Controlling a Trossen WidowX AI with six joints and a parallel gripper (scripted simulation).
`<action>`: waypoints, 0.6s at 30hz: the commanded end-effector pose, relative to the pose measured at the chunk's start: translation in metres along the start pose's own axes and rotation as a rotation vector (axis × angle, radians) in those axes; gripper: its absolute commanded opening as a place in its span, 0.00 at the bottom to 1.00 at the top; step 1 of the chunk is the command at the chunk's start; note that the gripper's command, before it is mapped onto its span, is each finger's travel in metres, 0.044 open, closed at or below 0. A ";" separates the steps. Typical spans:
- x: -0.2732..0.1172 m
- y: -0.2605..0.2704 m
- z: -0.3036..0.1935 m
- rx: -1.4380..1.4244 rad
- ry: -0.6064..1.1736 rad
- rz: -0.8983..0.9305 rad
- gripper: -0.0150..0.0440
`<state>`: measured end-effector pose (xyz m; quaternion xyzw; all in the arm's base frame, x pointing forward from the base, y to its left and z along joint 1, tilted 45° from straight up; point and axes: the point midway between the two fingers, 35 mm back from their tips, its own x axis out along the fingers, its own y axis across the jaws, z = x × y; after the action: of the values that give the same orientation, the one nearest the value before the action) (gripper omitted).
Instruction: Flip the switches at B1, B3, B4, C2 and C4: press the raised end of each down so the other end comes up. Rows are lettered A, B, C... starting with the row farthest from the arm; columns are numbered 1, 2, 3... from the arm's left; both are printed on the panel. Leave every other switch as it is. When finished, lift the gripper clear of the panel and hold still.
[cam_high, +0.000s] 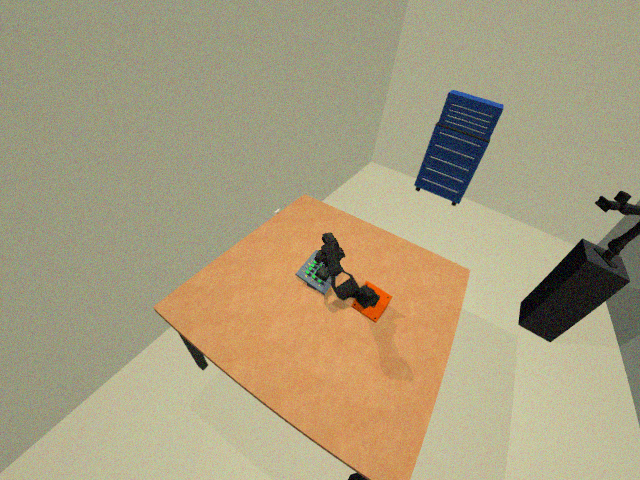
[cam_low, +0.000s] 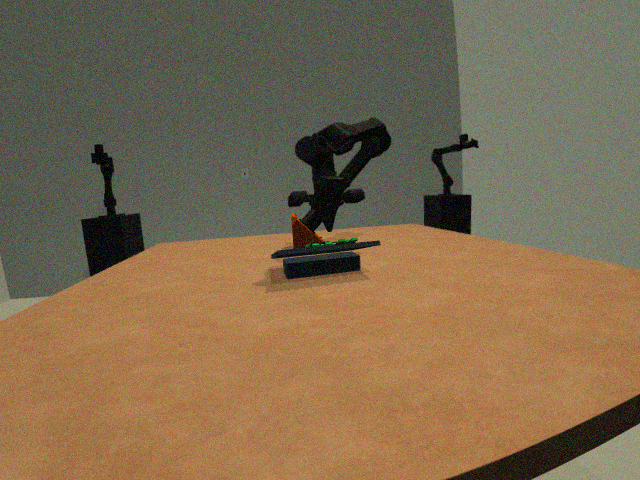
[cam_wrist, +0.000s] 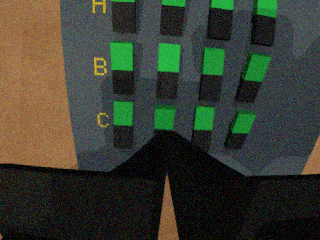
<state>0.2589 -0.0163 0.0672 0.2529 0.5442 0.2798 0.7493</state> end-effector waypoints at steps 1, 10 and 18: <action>0.007 0.000 0.001 0.007 -0.004 0.003 0.25; 0.019 0.000 0.001 0.006 -0.004 0.003 0.25; 0.026 0.000 0.001 0.006 -0.004 0.004 0.25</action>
<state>0.2665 0.0004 0.0514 0.2530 0.5433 0.2795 0.7501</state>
